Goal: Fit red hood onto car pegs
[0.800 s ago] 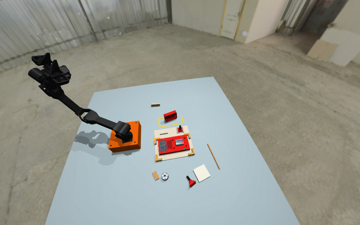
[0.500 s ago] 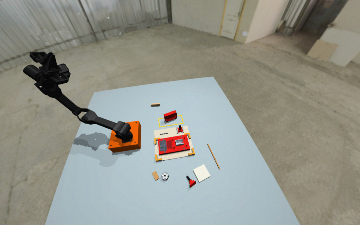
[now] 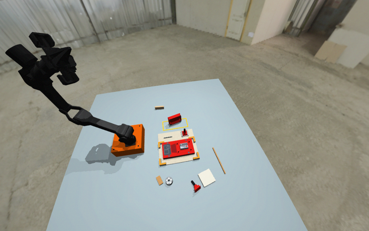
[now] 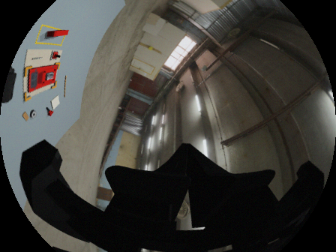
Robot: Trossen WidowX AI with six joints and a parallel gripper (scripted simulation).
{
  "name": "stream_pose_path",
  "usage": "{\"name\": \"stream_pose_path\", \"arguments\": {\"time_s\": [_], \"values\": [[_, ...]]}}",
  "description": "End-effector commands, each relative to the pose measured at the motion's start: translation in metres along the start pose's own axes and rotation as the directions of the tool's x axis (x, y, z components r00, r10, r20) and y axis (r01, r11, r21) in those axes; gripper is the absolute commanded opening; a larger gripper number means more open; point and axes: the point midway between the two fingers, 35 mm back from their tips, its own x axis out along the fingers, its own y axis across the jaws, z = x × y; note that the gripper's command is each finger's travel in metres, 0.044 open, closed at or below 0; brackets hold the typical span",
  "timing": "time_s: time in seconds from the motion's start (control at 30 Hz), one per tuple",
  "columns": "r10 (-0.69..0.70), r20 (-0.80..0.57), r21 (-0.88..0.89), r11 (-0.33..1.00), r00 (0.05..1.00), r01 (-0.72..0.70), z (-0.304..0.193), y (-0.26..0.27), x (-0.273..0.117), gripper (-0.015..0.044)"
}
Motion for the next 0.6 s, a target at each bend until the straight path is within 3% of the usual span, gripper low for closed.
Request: {"name": "stream_pose_path", "arguments": {"time_s": [0.0,0.27,0.57], "values": [[0.099,0.070,-0.015,0.995,0.993,-0.099,-0.007,0.022,0.046,0.0000],[0.286,0.253,-0.100,0.958,0.924,-0.269,0.003,0.077,0.134,0.0000],[0.465,0.455,-0.258,0.885,0.759,-0.387,0.055,0.149,0.211,0.0000]]}}
